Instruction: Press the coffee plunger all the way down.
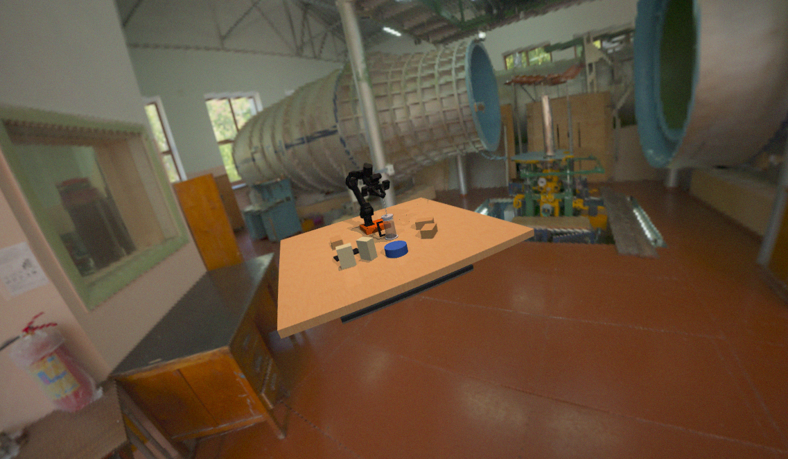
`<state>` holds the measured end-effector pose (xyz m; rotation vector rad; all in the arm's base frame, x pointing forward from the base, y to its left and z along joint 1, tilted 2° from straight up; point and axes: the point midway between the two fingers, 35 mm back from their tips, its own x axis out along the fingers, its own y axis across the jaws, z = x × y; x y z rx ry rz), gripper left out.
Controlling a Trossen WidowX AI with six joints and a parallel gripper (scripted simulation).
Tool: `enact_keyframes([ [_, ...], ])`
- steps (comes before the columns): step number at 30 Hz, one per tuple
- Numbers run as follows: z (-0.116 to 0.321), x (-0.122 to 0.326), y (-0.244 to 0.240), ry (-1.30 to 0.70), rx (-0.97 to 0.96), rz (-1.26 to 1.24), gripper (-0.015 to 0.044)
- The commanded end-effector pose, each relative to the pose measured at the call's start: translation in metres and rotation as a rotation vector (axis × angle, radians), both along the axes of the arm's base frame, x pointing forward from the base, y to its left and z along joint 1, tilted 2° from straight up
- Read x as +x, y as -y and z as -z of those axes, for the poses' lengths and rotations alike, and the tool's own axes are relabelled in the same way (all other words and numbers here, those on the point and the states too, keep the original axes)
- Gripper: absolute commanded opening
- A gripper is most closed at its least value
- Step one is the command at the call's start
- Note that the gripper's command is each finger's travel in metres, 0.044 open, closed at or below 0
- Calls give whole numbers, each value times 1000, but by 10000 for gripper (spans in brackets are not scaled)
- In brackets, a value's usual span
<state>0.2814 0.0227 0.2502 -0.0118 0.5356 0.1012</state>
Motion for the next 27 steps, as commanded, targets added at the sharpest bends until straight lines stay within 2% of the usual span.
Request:
enact_keyframes([
  [1,1,0,0,-1,3,2,126],
  [27,40,6,-1,0,3,2,126],
])
